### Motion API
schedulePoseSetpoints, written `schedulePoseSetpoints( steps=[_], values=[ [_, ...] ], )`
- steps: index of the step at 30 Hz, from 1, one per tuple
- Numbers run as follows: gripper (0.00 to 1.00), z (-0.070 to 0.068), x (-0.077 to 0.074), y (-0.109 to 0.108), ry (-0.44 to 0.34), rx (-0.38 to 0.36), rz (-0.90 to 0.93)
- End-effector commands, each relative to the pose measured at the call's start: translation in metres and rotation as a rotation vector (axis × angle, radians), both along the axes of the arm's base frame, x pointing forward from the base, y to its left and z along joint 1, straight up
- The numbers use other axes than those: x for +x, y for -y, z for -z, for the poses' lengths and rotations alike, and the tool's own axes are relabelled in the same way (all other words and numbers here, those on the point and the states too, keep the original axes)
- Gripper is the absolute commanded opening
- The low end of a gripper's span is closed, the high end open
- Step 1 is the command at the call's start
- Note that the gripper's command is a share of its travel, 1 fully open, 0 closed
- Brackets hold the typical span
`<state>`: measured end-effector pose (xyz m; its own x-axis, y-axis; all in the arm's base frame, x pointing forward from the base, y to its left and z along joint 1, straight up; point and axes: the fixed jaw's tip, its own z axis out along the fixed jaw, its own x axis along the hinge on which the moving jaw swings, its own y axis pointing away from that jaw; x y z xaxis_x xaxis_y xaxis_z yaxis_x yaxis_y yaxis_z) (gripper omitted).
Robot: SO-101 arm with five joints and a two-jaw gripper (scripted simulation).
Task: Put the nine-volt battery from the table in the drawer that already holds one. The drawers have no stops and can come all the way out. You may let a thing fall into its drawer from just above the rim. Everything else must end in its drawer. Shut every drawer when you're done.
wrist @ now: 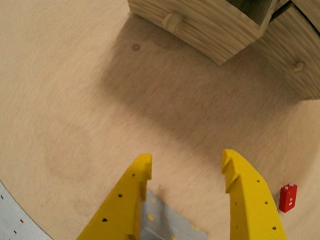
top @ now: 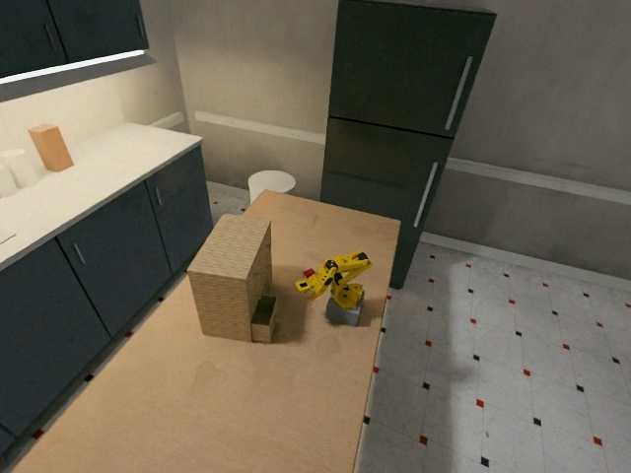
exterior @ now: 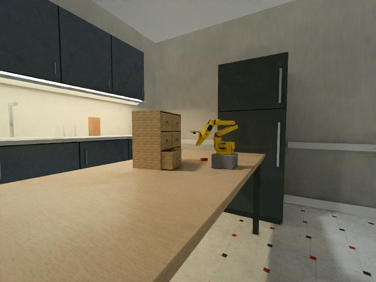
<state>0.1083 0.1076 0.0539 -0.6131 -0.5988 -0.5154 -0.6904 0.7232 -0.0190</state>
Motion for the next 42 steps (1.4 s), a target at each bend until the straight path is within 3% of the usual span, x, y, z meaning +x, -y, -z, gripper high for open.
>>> schedulePoseSetpoints(
  steps=[1, 8, 23, 42],
  values=[
    [0.21, 0.003, -0.001, 0.003, -0.007, -0.011, 0.003],
    [0.21, 0.003, -0.001, 0.003, -0.007, -0.011, 0.003],
    [0.21, 0.011, 0.013, -0.025, 0.094, 0.102, -0.042],
    [0.21, 0.017, 0.017, -0.047, 0.186, 0.224, -0.088]
  ],
)
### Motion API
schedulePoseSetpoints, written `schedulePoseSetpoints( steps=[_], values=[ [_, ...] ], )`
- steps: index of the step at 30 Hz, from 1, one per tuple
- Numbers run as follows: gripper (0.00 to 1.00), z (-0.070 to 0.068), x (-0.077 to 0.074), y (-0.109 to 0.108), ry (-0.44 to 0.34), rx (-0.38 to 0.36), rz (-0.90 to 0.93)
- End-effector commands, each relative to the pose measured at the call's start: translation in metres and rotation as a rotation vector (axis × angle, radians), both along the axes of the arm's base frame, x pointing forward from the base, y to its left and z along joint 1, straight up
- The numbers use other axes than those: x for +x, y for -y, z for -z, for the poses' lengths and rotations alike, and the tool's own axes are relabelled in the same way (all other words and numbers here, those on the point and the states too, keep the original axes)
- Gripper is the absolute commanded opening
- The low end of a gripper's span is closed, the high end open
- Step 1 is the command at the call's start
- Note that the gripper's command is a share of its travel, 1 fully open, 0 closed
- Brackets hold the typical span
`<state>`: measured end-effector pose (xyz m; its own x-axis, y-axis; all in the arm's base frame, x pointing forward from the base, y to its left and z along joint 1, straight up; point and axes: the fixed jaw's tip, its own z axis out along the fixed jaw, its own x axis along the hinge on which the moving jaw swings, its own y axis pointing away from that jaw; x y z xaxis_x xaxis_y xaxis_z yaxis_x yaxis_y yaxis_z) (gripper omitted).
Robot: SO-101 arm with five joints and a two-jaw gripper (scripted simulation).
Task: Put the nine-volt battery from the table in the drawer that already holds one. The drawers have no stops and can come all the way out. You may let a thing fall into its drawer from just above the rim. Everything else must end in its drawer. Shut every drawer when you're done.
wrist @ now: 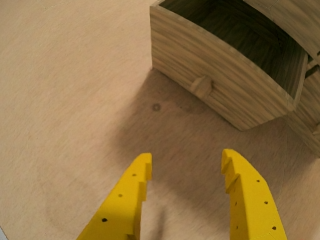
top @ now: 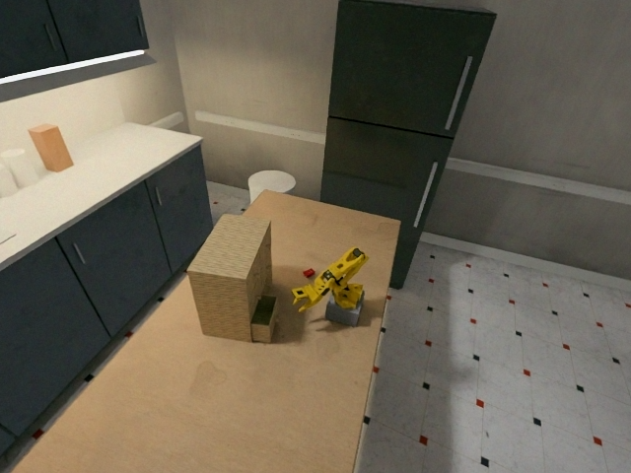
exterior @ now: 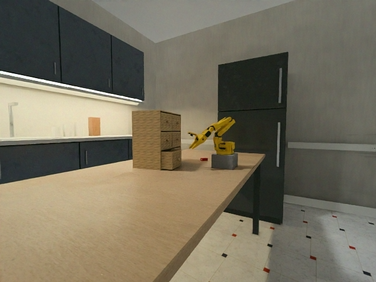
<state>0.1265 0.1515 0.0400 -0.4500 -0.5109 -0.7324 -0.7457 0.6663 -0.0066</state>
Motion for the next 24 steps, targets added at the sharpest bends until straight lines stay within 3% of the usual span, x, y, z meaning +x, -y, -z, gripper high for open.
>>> schedulePoseSetpoints(
  steps=[1, 17, 24],
  values=[
    [0.21, 0.004, -0.001, -0.005, 0.006, 0.021, -0.01],
    [0.21, 0.004, -0.006, -0.018, 0.082, 0.141, -0.057],
    [0.21, -0.004, -0.005, -0.027, 0.126, 0.209, -0.074]
  ],
)
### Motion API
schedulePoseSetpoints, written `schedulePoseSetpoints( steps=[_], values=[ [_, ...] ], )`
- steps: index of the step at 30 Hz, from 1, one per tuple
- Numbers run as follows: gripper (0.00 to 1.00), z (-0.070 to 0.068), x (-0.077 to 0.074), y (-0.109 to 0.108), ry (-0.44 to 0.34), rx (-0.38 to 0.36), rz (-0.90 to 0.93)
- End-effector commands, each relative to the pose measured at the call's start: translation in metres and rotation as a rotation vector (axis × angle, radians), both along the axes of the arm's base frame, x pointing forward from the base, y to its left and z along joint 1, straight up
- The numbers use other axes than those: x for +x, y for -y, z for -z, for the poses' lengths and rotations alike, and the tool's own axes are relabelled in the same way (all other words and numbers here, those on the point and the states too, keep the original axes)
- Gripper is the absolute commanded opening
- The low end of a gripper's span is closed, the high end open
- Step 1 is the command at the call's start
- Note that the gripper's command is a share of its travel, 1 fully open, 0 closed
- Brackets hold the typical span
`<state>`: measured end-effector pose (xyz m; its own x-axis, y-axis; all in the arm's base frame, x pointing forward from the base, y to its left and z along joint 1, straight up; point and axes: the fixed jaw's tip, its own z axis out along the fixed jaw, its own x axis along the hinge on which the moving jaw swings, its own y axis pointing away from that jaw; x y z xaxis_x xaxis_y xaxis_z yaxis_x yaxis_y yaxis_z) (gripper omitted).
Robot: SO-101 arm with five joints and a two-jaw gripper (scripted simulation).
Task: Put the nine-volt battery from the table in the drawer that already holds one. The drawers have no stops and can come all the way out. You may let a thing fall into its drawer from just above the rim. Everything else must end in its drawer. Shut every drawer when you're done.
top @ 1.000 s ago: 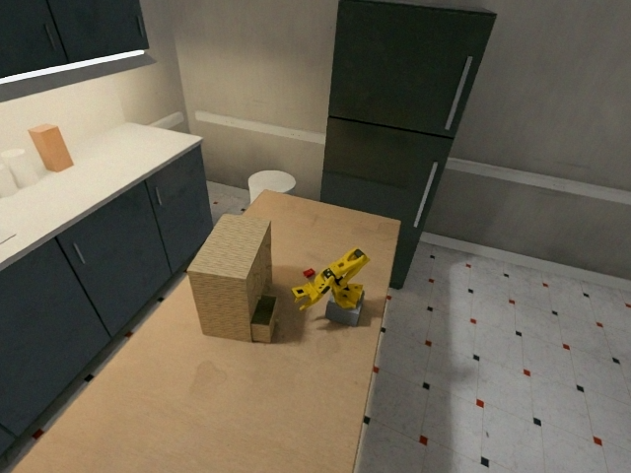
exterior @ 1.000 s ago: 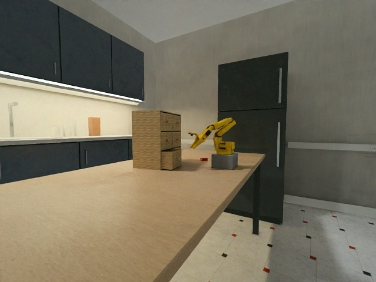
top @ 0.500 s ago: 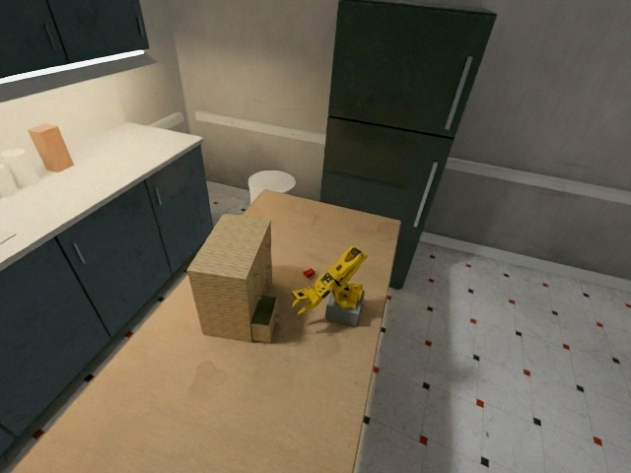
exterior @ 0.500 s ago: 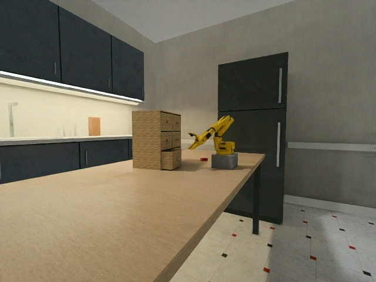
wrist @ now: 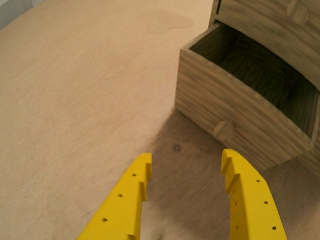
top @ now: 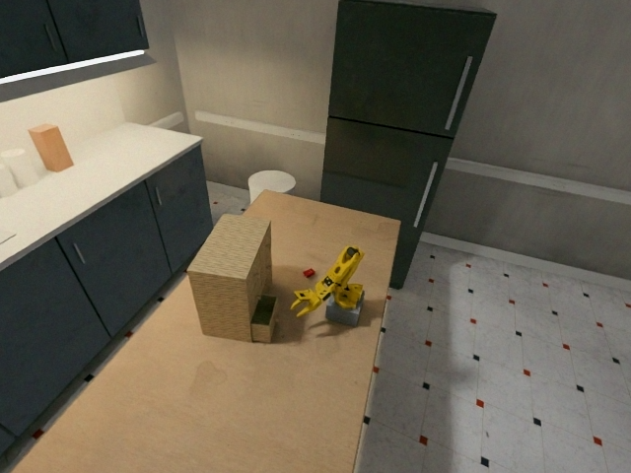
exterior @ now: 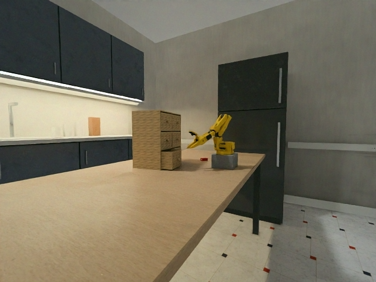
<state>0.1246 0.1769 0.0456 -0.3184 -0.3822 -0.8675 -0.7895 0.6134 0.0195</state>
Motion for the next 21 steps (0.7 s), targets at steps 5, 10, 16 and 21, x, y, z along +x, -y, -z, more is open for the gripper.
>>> schedulePoseSetpoints(
  steps=[5, 10, 16, 21],
  values=[
    [0.21, 0.002, -0.003, -0.001, -0.001, 0.016, -0.008],
    [0.21, 0.002, -0.003, -0.001, -0.001, 0.016, -0.008],
    [0.21, 0.005, 0.007, -0.006, 0.021, 0.039, 0.012],
    [0.21, 0.011, 0.015, -0.009, 0.04, 0.058, 0.03]
  ],
)
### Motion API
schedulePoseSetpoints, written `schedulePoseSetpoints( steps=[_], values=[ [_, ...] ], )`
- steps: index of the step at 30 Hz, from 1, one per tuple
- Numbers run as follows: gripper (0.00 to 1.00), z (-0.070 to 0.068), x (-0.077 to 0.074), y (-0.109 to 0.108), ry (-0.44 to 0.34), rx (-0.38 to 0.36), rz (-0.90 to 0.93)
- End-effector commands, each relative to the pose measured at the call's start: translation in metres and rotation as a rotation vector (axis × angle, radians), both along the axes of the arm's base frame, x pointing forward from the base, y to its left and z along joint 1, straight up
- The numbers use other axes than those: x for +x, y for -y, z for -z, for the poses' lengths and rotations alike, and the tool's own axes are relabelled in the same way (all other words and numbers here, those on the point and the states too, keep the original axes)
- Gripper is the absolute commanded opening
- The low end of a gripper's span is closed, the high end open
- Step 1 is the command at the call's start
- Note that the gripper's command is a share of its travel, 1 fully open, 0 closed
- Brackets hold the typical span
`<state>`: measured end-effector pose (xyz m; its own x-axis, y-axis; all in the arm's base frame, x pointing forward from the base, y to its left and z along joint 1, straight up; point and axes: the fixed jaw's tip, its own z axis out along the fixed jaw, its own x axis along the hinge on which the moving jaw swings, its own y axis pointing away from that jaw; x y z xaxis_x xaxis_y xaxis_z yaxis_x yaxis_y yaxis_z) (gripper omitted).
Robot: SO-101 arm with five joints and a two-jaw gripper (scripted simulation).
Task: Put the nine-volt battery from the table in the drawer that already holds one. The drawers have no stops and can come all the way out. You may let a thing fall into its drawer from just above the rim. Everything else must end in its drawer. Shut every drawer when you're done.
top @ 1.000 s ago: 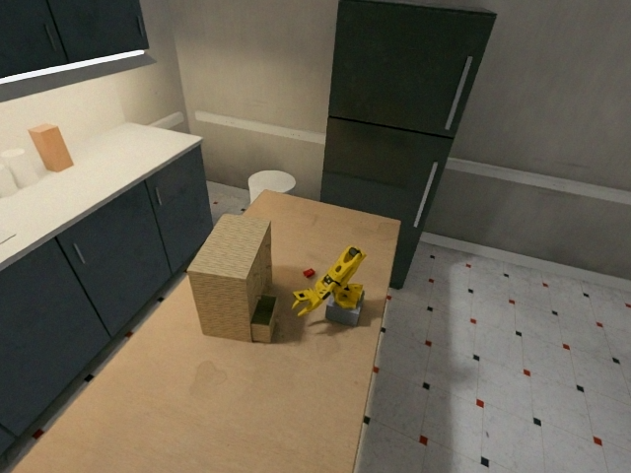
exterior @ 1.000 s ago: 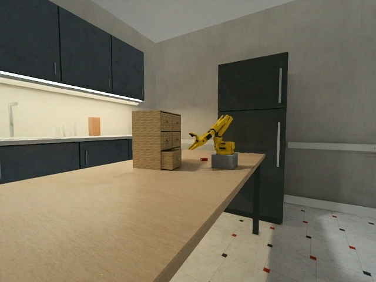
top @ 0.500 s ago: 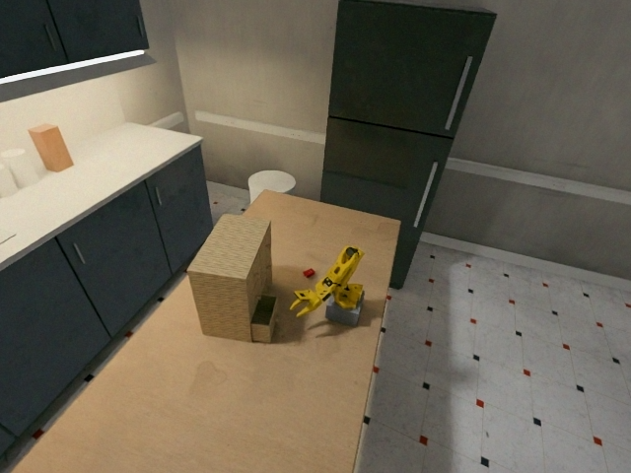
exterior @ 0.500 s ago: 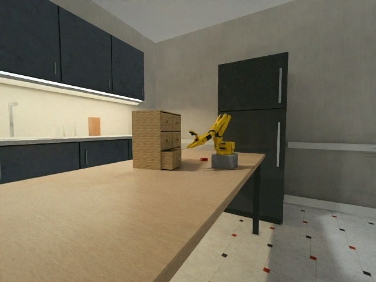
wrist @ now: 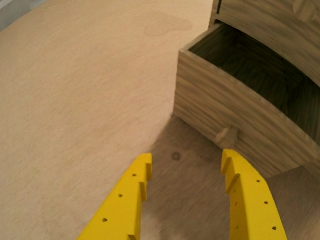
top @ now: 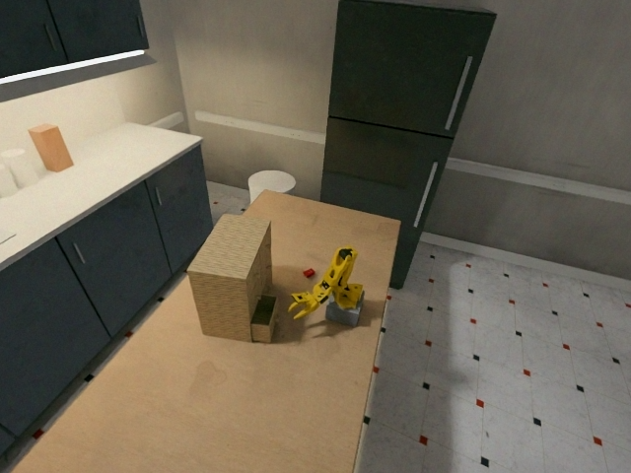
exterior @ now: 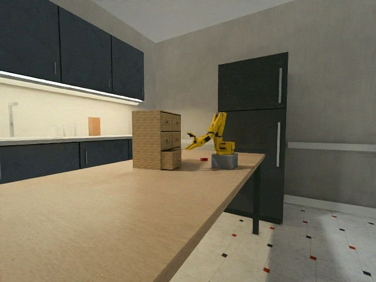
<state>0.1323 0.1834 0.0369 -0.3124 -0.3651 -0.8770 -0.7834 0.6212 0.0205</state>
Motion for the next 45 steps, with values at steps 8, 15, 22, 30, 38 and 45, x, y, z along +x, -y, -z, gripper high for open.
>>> schedulePoseSetpoints(
  steps=[8, 15, 22, 30, 38, 45],
  values=[
    [0.21, 0.007, 0.016, -0.005, 0.042, 0.052, 0.04],
    [0.21, -0.008, 0.031, -0.013, 0.097, 0.111, 0.064],
    [0.21, -0.01, 0.037, -0.011, 0.109, 0.116, 0.085],
    [0.21, 0.007, 0.04, -0.012, 0.129, 0.138, 0.09],
    [0.21, 0.039, 0.026, 0.004, 0.096, 0.1, 0.09],
    [0.21, 0.04, 0.023, 0.007, 0.109, 0.115, 0.09]
  ],
)
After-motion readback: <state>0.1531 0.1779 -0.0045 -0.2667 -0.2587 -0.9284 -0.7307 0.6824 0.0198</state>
